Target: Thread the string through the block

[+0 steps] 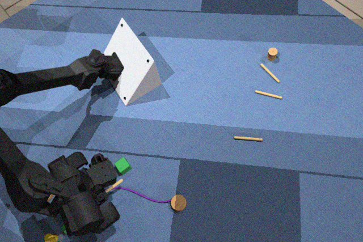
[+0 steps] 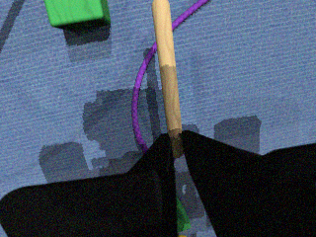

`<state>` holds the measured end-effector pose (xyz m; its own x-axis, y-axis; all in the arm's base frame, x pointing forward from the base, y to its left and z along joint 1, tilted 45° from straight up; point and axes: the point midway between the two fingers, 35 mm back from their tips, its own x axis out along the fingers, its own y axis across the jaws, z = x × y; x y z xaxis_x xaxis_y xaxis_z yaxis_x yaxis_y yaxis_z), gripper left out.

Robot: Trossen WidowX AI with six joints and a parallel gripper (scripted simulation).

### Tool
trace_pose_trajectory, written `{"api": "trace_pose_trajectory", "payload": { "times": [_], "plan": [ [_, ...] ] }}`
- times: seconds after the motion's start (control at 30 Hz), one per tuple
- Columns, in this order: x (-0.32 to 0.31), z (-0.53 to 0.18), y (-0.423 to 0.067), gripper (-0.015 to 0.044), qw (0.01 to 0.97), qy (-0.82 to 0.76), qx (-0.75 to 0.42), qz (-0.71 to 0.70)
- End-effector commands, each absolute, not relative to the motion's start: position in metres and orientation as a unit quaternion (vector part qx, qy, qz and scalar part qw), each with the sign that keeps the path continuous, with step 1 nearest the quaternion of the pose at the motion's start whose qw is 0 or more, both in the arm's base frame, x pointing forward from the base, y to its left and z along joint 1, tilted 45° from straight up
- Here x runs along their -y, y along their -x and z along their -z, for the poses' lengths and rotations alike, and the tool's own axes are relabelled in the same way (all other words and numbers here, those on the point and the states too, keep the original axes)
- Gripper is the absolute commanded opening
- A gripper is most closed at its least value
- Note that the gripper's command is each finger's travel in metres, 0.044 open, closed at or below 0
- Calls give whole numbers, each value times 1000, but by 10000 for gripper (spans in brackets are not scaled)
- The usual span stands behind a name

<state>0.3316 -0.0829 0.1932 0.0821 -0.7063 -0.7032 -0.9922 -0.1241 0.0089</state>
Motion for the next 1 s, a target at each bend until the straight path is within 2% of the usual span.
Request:
{"api": "trace_pose_trajectory", "payload": {
  "times": [0.0,0.97],
  "plan": [
    [87,-196,-332,0,245,692,-614,-289],
    [112,-223,-338,0,246,693,-614,-288]
  ]
}}
